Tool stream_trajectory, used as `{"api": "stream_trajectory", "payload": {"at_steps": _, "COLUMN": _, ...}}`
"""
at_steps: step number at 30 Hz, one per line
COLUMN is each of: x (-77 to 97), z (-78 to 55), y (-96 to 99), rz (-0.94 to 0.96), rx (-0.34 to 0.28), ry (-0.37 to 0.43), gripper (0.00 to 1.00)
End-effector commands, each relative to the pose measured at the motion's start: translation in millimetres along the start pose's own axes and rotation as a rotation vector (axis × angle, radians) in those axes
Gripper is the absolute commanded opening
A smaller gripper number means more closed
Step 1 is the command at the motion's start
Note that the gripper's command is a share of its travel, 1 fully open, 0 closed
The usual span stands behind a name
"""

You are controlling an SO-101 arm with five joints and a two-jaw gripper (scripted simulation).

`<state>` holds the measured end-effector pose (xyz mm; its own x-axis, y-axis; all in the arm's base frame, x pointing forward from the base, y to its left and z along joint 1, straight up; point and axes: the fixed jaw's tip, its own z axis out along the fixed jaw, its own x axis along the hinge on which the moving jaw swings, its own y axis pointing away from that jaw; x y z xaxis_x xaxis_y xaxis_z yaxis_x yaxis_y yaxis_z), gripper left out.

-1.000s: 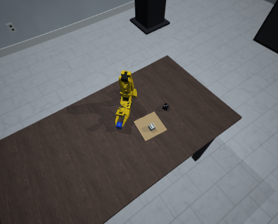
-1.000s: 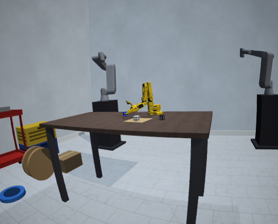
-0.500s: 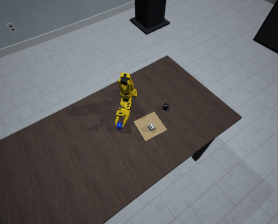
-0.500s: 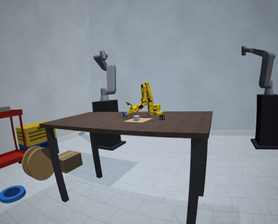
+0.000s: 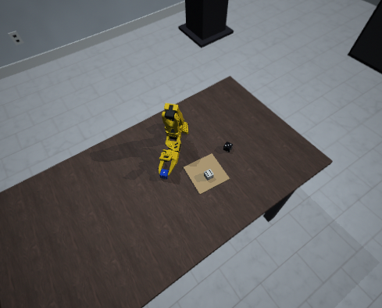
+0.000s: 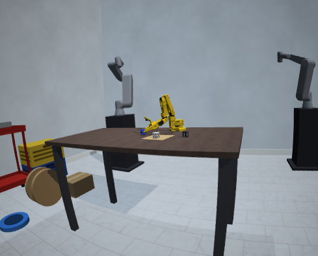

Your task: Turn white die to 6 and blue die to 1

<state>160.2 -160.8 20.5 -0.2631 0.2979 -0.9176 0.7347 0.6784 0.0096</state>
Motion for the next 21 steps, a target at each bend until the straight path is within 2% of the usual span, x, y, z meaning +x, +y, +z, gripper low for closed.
{"api": "stream_trajectory", "payload": {"at_steps": 1, "x": -8.3, "z": 2.2, "y": -2.3, "rz": -0.002, "rx": 0.009, "ry": -0.045, "gripper": 0.00}}
{"api": "stream_trajectory", "payload": {"at_steps": 21, "x": -6.5, "z": 3.0, "y": -2.3, "rz": -0.002, "rx": 0.009, "ry": -0.045, "gripper": 0.00}}
